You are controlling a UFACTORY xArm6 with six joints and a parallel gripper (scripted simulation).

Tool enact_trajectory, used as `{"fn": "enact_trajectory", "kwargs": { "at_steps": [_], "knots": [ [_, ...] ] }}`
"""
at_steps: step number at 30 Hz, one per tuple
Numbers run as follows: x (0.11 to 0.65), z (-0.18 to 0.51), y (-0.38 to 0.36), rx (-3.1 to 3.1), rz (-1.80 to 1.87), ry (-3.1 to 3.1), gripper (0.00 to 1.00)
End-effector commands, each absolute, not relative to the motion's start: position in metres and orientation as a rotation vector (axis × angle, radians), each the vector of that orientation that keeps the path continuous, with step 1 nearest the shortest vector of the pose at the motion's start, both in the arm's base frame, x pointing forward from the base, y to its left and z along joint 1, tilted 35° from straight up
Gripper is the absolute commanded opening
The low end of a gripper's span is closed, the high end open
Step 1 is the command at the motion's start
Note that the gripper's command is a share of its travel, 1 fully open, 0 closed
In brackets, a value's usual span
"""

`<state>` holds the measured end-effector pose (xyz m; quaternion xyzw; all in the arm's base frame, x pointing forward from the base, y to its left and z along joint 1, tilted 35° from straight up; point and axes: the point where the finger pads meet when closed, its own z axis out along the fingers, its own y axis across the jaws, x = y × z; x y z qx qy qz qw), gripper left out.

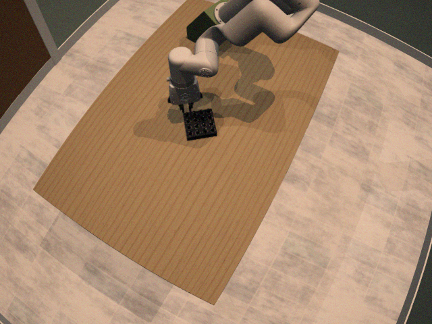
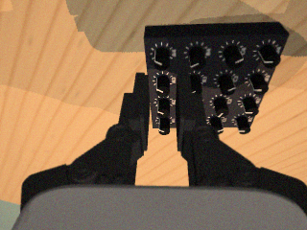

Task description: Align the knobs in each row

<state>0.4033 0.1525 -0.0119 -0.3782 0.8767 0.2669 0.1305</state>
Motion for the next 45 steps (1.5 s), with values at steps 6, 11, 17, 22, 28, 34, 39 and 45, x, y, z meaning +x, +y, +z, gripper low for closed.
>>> {"fn": "enact_trajectory", "kwargs": {
  "at_steps": [6, 11, 17, 22, 28, 34, 39, 45],
  "knots": [
    [0.404, -0.003, 0.159, -0.830, 0.823, 2.695, 0.19],
    [0.404, 0.002, 0.164, -0.663, 0.849, 2.772, 0.19],
    [0.404, 0.007, 0.168, -0.483, 0.874, 2.842, 0.19],
    [0.404, 0.013, 0.173, -0.283, 0.897, 2.906, 0.19],
    [0.403, 0.018, 0.178, -0.053, 0.918, 2.961, 0.19],
    [0.402, 0.023, 0.183, 0.144, 0.931, 2.995, 0.19],
    [0.402, 0.029, 0.187, 0.361, 0.942, 3.017, 0.19],
    [0.401, 0.035, 0.193, 0.608, 0.949, 3.025, 0.19]
  ]
}}
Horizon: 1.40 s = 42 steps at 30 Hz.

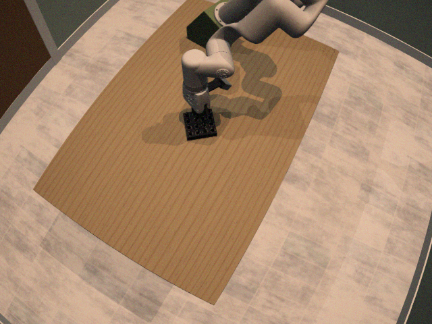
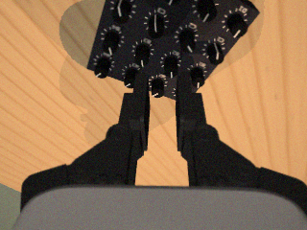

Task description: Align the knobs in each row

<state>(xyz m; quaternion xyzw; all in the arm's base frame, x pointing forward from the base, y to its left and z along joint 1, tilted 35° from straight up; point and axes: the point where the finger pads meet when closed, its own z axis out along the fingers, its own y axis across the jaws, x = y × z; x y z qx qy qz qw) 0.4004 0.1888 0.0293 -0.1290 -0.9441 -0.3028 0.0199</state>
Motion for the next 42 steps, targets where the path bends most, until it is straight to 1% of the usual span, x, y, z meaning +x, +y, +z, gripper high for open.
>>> {"fn": "enact_trajectory", "kwargs": {
  "at_steps": [1, 14, 42],
  "knots": [
    [0.4005, 0.0358, 0.1934, -0.611, -0.894, -2.848, 0.19],
    [0.3986, 0.0455, 0.2019, -0.952, -0.850, -2.684, 0.19],
    [0.3985, 0.0457, 0.2020, -0.958, -0.849, -2.681, 0.19]
  ]
}}
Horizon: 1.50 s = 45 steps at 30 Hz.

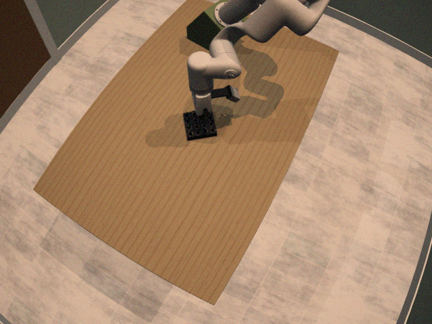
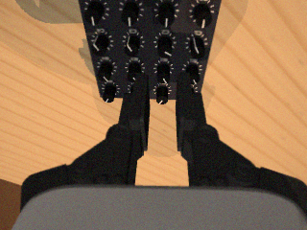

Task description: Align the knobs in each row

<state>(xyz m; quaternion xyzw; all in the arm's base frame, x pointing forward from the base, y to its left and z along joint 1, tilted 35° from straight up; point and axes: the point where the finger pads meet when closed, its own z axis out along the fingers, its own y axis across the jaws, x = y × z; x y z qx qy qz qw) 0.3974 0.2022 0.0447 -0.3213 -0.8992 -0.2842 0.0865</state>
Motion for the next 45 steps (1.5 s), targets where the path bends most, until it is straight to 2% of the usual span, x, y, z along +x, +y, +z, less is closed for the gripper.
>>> {"fn": "enact_trajectory", "kwargs": {
  "at_steps": [1, 45],
  "knots": [
    [0.399, 0.046, 0.202, -0.958, -0.849, -2.681, 0.19],
    [0.400, 0.026, 0.217, -0.959, -0.848, -2.680, 0.19]
  ]
}}
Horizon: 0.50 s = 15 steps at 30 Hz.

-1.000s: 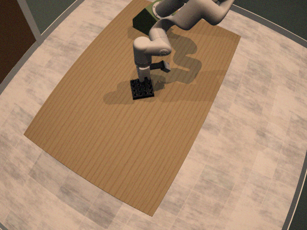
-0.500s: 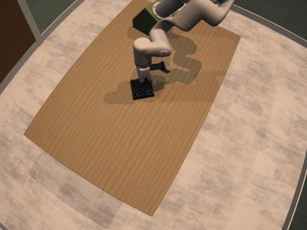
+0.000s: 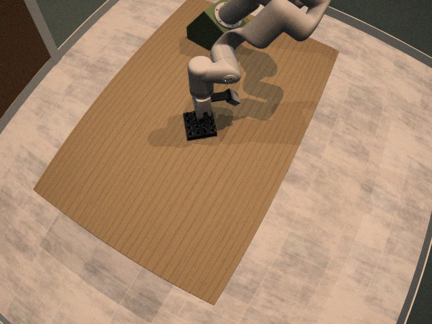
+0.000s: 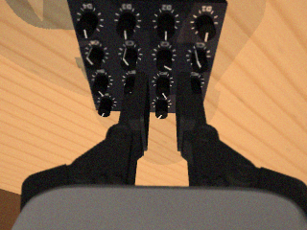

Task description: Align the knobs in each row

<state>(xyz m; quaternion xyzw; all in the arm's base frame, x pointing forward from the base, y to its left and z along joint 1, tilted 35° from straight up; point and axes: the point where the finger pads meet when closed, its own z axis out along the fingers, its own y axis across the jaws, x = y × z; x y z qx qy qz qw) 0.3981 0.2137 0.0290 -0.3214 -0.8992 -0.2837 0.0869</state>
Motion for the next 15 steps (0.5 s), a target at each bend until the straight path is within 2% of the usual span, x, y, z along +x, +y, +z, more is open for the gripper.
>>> {"fn": "enact_trajectory", "kwargs": {
  "at_steps": [1, 15],
  "knots": [
    [0.400, 0.025, 0.217, -0.958, -0.848, -2.680, 0.19],
    [0.400, 0.015, 0.225, -0.959, -0.848, -2.680, 0.19]
  ]
}}
